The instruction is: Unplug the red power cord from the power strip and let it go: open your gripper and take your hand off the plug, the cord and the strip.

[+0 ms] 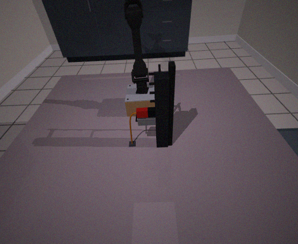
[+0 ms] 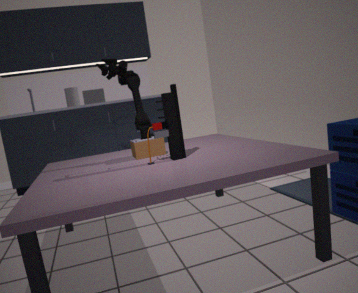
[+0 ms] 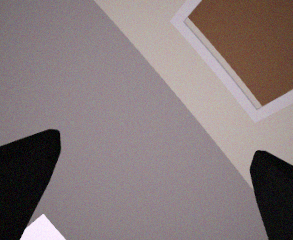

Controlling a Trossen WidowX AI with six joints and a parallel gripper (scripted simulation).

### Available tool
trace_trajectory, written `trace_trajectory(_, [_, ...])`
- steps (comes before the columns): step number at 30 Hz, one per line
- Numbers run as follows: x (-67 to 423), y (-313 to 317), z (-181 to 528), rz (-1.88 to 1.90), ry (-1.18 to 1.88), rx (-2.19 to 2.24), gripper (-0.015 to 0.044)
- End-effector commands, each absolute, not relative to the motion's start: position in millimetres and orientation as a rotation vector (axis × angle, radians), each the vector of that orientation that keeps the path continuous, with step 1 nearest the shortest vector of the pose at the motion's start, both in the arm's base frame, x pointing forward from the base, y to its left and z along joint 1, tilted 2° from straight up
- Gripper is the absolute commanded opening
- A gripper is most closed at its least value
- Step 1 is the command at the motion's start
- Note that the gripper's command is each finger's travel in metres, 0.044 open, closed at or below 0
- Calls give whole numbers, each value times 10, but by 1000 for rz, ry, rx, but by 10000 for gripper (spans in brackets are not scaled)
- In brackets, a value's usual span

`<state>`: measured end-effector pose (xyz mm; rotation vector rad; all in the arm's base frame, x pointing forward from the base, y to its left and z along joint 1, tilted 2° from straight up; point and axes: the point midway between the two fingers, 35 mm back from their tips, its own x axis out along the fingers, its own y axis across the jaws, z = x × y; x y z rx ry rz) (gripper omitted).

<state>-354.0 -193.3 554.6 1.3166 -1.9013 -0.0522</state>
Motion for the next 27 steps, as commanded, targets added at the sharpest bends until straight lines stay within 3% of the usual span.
trace_trajectory(1, [-3536, -1954, 5544, -38, -1904, 1328, 374])
trace_trajectory(9, [-3244, -2878, 5401, 596, -1963, 1824, 164])
trace_trajectory(18, [-2518, -3945, 5085, 1381, -1934, 2372, 160])
trace_trajectory(27, [-1386, -4762, 4614, 2255, -1833, 2796, 160])
